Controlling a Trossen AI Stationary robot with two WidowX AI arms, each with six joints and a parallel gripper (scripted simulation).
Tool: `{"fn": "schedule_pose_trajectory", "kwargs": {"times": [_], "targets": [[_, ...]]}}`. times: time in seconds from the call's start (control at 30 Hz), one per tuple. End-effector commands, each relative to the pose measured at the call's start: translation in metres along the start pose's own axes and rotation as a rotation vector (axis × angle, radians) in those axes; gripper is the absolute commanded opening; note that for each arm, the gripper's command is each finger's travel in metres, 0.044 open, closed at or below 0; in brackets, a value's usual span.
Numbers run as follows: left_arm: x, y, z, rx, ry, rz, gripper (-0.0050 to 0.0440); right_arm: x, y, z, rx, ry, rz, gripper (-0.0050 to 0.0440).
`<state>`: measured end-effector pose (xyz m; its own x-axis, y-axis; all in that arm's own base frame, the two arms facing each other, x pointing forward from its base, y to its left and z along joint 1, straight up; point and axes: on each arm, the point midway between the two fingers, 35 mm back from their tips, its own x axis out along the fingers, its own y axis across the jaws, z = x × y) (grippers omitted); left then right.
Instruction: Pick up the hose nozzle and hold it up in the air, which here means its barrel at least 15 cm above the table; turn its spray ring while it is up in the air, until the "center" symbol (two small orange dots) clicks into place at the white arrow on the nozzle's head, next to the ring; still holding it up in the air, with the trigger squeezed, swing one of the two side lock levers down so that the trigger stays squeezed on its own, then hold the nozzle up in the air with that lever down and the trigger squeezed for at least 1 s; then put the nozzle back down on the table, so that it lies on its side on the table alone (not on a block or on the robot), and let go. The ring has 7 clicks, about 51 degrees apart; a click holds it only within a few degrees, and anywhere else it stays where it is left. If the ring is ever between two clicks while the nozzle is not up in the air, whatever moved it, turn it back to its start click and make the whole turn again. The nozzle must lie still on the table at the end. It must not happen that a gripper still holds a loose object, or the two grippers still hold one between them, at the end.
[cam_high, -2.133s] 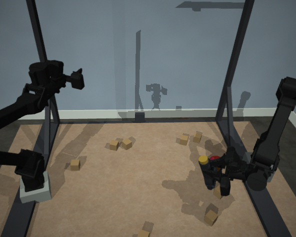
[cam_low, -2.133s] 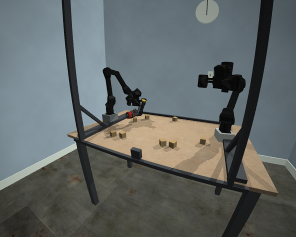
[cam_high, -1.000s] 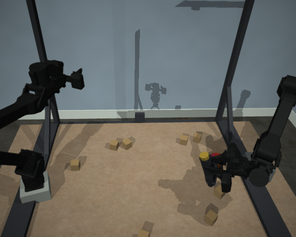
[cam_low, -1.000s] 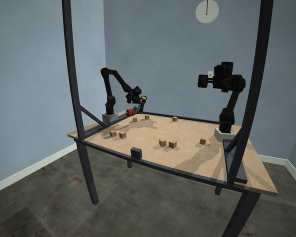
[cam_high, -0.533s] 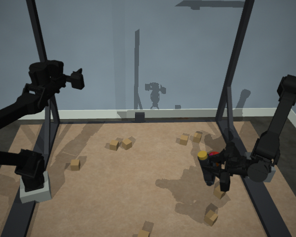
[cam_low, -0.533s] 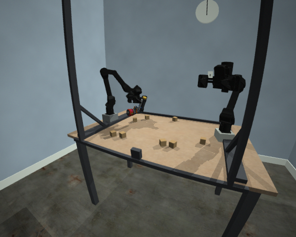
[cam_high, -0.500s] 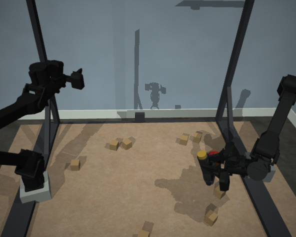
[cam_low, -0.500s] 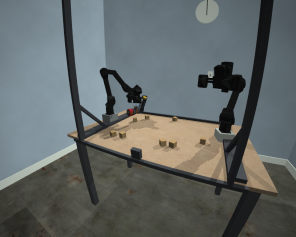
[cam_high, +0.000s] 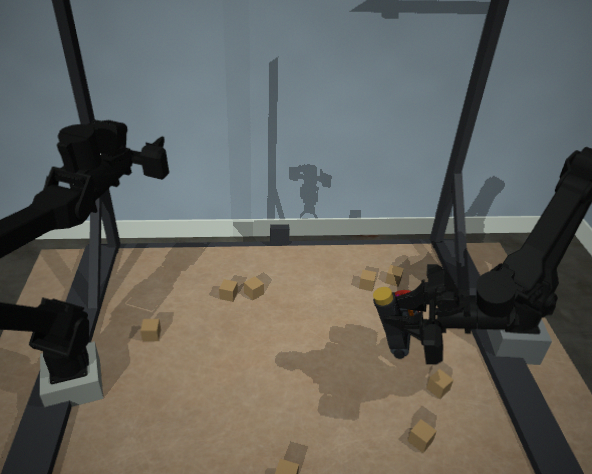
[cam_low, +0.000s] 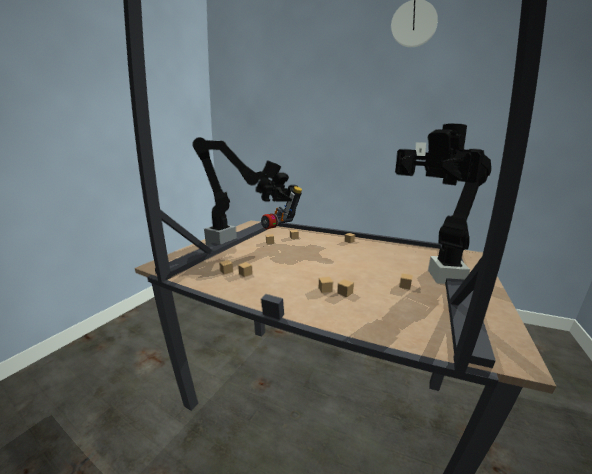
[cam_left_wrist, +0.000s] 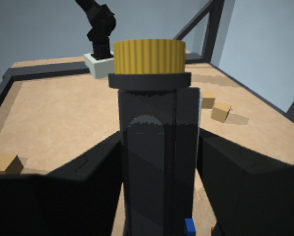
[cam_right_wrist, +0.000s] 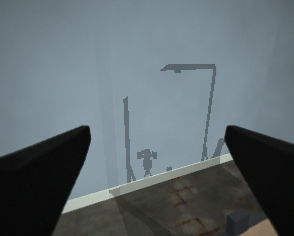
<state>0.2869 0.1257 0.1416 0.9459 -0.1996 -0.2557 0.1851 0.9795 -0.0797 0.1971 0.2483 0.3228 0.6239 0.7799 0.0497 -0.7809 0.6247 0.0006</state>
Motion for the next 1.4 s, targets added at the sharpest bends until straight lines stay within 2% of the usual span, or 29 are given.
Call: {"fn": "schedule_pose_trajectory", "kwargs": {"times": [0.0, 0.4, 0.43, 0.5, 0.53, 0.57, 0.83, 0.87, 0.97, 1.0, 1.07, 1.1, 1.37], "targets": [[0.011, -0.001, 0.023, 0.022, -0.038, 0.055, 0.0165, -0.001, 0.0, 0.009, 0.003, -0.022, -0.003, 0.0415], [0.037, -0.001, 0.062, 0.031, -0.044, 0.134, 0.0165, -0.001, 0.0, 0.009, 0.003, -0.022, -0.003, 0.0415], [0.033, -0.001, 0.054, 0.03, -0.04, 0.119, 0.0165, -0.001, 0.0, 0.009, 0.003, -0.022, -0.003, 0.0415], [0.033, -0.001, 0.054, 0.03, -0.04, 0.119, 0.0165, -0.001, 0.0, 0.009, 0.003, -0.022, -0.003, 0.0415], [0.041, -0.002, 0.064, 0.024, -0.039, 0.147, 0.0165, -0.001, 0.0, 0.009, 0.003, -0.022, -0.003, 0.0415], [0.035, -0.002, 0.057, 0.024, -0.036, 0.122, 0.0165, -0.001, 0.0, 0.009, 0.003, -0.022, -0.003, 0.0415], [0.035, -0.002, 0.057, 0.026, -0.038, 0.124, 0.0165, -0.001, 0.0, 0.009, 0.003, -0.022, -0.003, 0.0415], [0.044, -0.002, 0.068, 0.024, -0.041, 0.155, 0.0165, -0.001, 0.0, 0.009, 0.003, -0.022, -0.003, 0.0415], [0.052, -0.003, 0.079, 0.027, -0.047, 0.175, 0.0165, -0.001, 0.0, 0.009, 0.003, -0.022, -0.003, 0.0415], [0.047, -0.003, 0.071, 0.025, -0.041, 0.16, 0.0165, -0.001, 0.0, 0.009, 0.003, -0.022, -0.003, 0.0415], [0.047, -0.003, 0.071, 0.025, -0.041, 0.16, 0.0165, -0.001, 0.0, 0.009, 0.003, -0.022, -0.003, 0.0415], [0.056, -0.002, 0.082, 0.022, -0.044, 0.193, 0.0165, -0.001, 0.0, 0.009, 0.003, -0.022, -0.003, 0.0415], [0.075, -0.004, 0.105, 0.016, -0.047, 0.252, 0.0165, -0.001, 0.0, 0.009, 0.003, -0.022, -0.003, 0.0415]]}}
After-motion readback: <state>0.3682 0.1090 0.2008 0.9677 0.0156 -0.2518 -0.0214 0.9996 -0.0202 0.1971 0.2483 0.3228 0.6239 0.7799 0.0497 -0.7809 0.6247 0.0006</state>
